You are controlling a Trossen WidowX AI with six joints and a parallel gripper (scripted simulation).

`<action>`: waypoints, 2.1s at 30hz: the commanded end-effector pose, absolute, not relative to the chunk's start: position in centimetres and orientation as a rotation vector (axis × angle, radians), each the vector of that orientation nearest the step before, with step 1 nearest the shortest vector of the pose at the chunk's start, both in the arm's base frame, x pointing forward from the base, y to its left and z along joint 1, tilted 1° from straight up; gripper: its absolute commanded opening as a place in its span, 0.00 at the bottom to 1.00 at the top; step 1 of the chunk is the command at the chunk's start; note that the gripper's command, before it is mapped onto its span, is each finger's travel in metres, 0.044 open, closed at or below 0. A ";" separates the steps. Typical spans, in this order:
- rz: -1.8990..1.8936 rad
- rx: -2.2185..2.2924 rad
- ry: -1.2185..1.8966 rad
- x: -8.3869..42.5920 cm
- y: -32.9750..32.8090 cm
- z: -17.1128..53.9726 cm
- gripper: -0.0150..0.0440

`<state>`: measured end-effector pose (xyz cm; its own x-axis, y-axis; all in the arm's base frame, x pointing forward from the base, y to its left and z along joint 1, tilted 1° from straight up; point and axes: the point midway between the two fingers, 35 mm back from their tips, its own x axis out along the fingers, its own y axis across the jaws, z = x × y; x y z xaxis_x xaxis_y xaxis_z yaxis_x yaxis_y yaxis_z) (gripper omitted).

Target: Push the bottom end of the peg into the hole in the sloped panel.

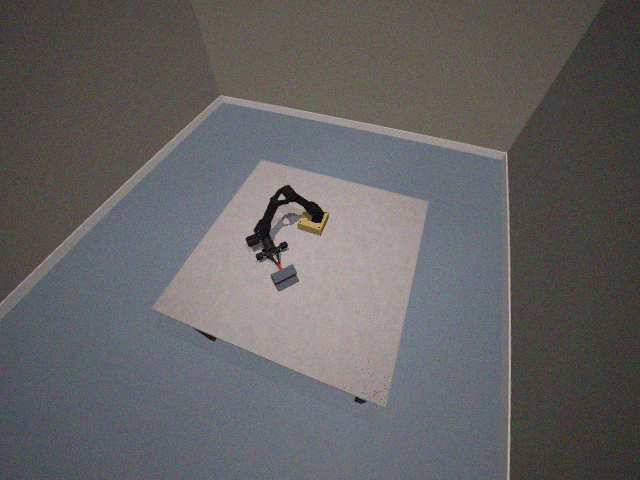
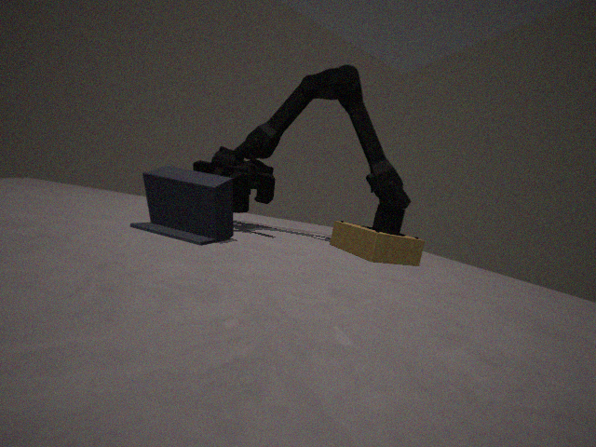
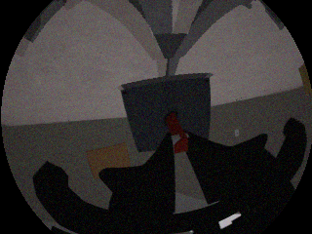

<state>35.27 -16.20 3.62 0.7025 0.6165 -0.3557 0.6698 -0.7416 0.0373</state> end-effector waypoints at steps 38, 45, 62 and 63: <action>-0.482 2.747 1.049 35.8 -15.6 3.3 0.88; -0.488 2.746 1.048 35.4 -16.1 3.4 1.00; -0.502 2.743 1.045 34.1 -17.4 3.8 1.00; -0.502 2.743 1.045 34.0 -17.5 3.8 1.00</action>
<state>34.32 -17.16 3.82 0.7001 0.6171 -0.3592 0.6699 -0.7418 0.0312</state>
